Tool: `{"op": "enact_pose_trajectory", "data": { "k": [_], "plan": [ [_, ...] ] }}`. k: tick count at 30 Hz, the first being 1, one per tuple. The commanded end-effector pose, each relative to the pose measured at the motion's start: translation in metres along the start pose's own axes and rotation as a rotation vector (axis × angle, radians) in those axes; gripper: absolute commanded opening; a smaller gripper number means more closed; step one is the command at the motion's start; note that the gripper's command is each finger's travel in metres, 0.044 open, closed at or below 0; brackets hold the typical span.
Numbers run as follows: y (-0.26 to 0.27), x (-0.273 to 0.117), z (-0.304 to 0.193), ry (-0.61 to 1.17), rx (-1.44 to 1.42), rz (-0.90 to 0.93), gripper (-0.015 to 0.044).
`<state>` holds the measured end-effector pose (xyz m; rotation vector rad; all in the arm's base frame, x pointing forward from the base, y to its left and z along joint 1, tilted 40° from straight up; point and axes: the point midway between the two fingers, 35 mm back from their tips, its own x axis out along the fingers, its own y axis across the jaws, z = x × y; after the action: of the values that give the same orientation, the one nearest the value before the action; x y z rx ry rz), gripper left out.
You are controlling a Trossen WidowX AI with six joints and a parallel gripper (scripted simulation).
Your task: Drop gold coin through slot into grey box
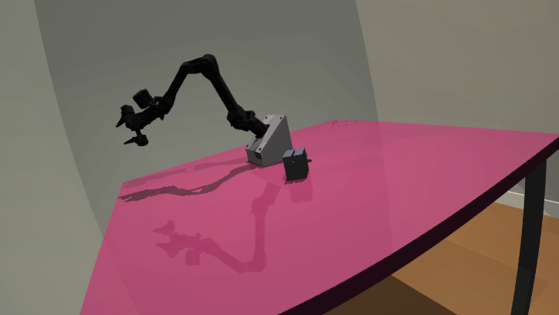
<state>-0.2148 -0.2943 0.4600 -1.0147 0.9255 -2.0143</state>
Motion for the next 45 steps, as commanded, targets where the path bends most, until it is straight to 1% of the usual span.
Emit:
{"op": "enact_pose_trajectory", "data": {
  "k": [1, 3, 9, 14, 19, 24, 30, 32, 40, 41, 45],
  "plan": [
    [0.002, 0.001, 0.001, -0.002, 0.012, 0.007, 0.0374],
    [0.021, 0.004, 0.011, -0.016, 0.104, 0.061, 0.0321],
    [0.108, 0.004, 0.066, -0.038, 0.489, 0.331, 0.0164],
    [0.176, -0.018, 0.119, 0.001, 0.758, 0.575, 0.0161],
    [0.237, -0.06, 0.171, 0.096, 0.971, 0.823, 0.0161],
    [0.288, -0.118, 0.217, 0.25, 1.119, 1.05, 0.0161],
    [0.337, -0.202, 0.255, 0.503, 1.203, 1.258, 0.0161],
    [0.344, -0.236, 0.267, 0.499, 1.158, 1.354, 0.0161],
    [0.37, -0.314, 0.275, 0.728, 1.127, 1.449, 0.0161],
    [0.373, -0.327, 0.275, 0.764, 1.118, 1.458, 0.0161],
    [0.384, -0.398, 0.269, 0.953, 1.046, 1.479, 0.0161]
  ]
}}
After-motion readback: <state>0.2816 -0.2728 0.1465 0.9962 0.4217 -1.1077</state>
